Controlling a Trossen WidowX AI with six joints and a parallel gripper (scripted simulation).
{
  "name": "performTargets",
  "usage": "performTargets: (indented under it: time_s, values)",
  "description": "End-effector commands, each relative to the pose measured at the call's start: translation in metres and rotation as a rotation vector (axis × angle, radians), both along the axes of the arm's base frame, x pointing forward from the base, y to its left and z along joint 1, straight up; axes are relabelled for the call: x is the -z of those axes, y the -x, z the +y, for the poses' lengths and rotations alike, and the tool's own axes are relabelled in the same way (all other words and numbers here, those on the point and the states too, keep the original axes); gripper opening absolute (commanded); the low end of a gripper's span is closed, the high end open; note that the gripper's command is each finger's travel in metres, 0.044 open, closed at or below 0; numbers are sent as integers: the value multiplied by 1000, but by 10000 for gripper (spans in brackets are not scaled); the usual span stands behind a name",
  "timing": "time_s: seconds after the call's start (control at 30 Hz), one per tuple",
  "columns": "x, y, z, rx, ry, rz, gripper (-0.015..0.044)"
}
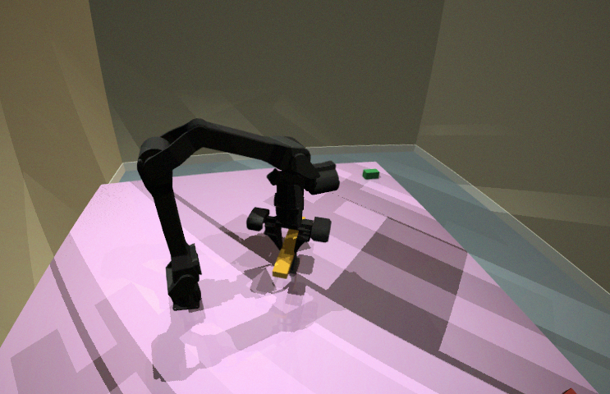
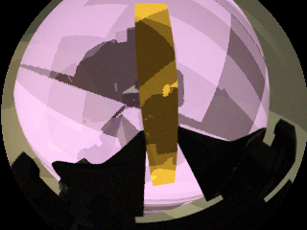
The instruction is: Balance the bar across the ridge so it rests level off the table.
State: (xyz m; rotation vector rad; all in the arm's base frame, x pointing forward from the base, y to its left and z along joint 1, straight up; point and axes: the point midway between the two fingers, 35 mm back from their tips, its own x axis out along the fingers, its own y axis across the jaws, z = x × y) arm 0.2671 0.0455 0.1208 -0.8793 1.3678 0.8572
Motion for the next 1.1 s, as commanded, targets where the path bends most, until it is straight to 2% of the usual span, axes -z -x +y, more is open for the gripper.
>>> performTargets:
  time_s: [0.0,1.07]
  values:
    - [0,0,1,5,-5,-1,0]
    - [3,0,1,5,-5,-1,0]
